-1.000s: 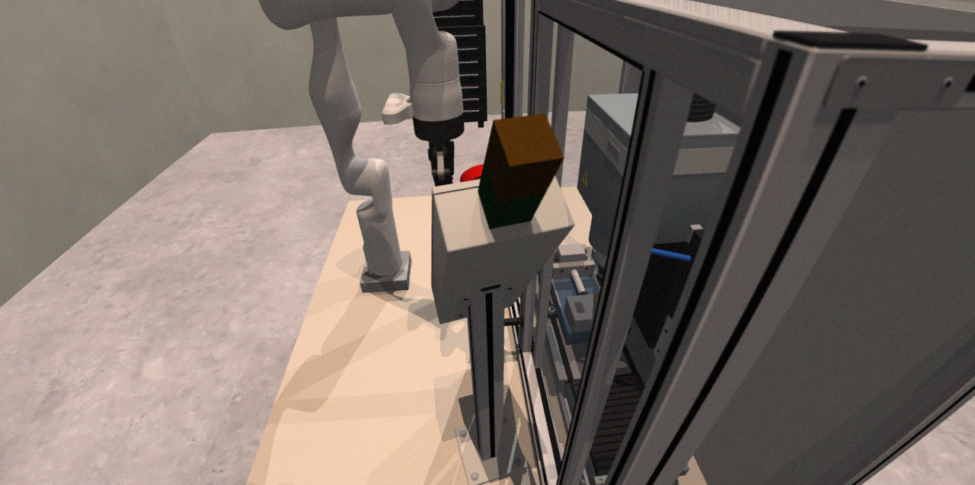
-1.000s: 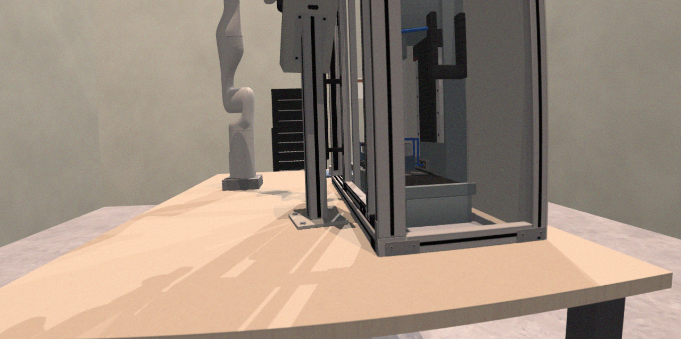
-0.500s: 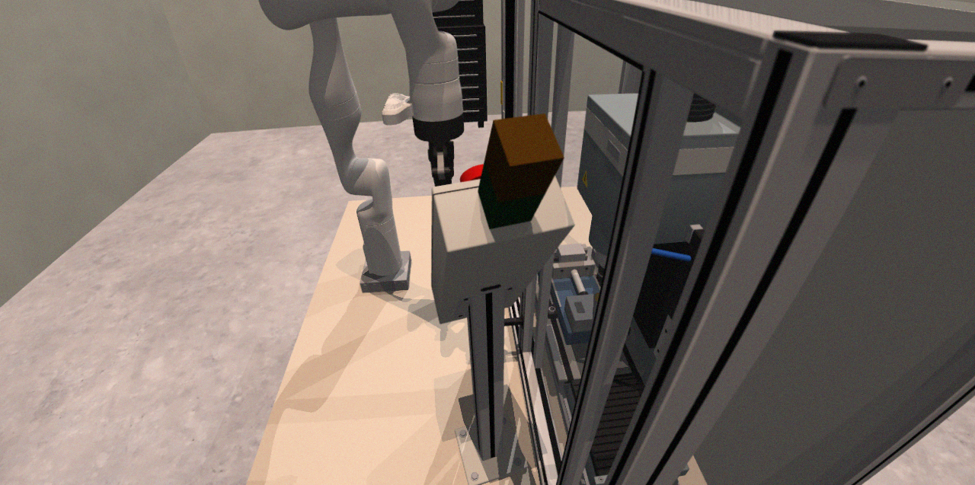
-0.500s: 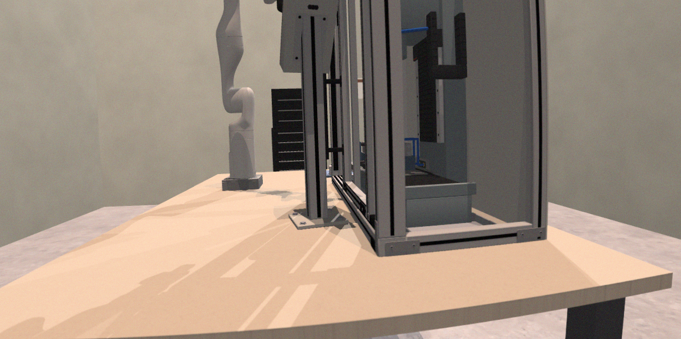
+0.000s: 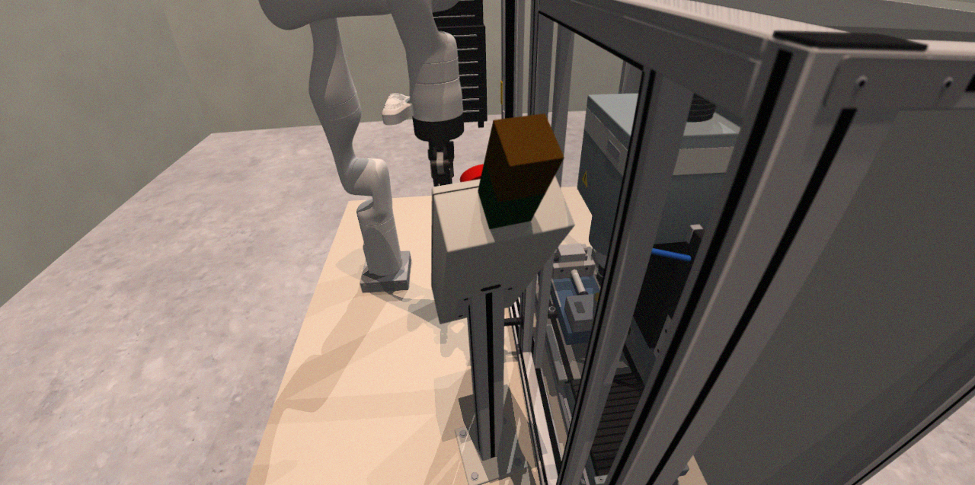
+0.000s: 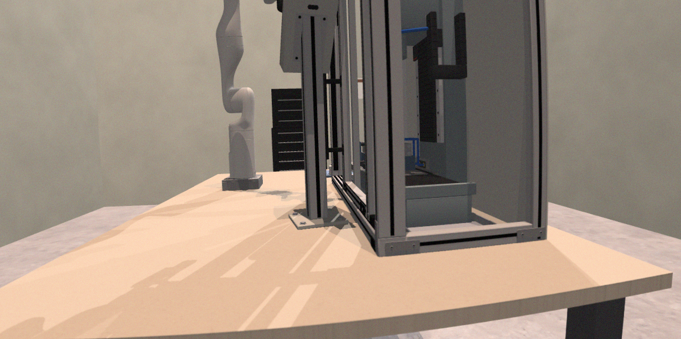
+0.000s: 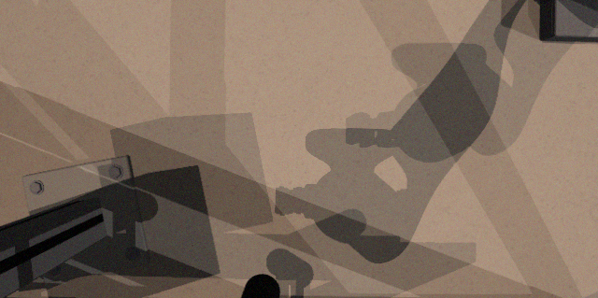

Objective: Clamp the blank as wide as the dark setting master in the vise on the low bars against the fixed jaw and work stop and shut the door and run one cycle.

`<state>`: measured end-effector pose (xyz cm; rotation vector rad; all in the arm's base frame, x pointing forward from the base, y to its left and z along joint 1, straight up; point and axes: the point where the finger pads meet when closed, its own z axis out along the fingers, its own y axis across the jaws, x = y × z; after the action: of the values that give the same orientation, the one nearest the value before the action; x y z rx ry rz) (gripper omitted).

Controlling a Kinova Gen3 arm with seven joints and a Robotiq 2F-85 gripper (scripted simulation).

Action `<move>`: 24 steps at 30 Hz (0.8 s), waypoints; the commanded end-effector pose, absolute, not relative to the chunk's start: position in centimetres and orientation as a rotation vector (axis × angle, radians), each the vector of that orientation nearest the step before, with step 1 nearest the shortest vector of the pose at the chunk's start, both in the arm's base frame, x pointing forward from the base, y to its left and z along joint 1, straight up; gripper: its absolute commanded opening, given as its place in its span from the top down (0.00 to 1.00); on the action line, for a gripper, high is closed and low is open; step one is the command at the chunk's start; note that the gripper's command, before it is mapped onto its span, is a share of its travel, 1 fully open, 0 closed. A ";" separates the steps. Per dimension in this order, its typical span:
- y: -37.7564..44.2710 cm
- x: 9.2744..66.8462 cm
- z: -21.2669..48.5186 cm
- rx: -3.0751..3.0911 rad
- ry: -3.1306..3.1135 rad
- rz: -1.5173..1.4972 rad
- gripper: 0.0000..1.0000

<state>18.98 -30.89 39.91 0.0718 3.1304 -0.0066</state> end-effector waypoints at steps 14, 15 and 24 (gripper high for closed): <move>-30.9 19.0 40.0 0.072 3.130 -0.008 0.20; -31.5 18.9 39.9 0.070 3.132 -0.006 0.20; -34.0 18.7 39.9 0.060 3.140 0.004 0.20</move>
<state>18.63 -33.93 40.08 0.0646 3.1364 -0.0158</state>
